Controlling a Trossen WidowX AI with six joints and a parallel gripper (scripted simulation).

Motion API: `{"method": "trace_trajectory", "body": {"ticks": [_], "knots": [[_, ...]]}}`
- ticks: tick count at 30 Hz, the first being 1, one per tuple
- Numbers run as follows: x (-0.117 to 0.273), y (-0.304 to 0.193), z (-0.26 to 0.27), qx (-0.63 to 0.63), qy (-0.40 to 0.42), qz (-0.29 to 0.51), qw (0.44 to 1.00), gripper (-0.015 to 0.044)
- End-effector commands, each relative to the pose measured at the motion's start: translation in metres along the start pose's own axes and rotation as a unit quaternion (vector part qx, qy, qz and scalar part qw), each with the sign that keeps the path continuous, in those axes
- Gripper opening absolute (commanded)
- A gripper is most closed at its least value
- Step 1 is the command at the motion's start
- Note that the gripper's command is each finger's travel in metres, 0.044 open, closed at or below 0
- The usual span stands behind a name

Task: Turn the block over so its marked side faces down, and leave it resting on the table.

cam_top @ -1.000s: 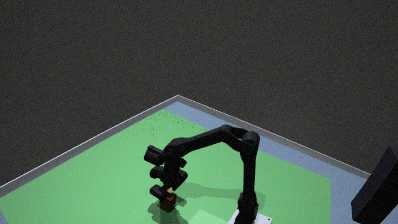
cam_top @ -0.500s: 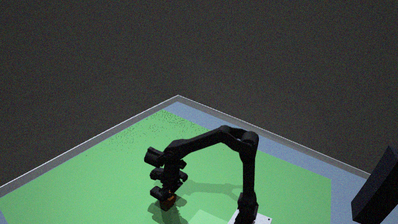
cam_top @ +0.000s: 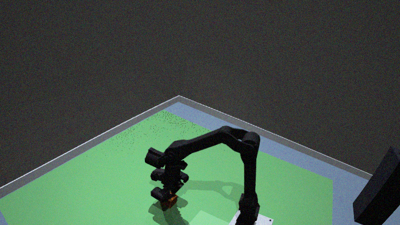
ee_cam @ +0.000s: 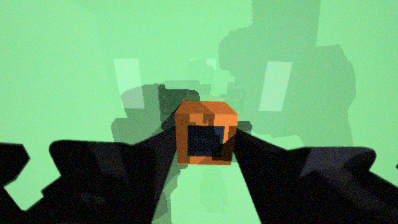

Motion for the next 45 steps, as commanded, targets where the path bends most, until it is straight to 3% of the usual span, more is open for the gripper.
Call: {"method": "trace_trajectory", "body": {"ticks": [1, 3, 13, 45], "knots": [[0.003, 0.000, 0.000, 0.002, 0.001, 0.003, 1.000, 0.0051], [0.017, 0.000, 0.000, 0.002, 0.001, 0.003, 1.000, 0.0000], [0.028, -0.001, 0.000, 0.003, 0.001, -0.002, 1.000, 0.0000], [0.009, -0.053, -0.008, 0.002, 0.041, -0.249, 0.968, 0.0000]]}}
Point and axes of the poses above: the point midway between the two fingers, 35 mm back from their tips, its own x axis back along the fingers, its own z axis across the jaws, y = z × x, the point moved 10 cm from there along x, back along the fingers, and after that the axes turned 9 degrees about -x, right-handed, at the moved point
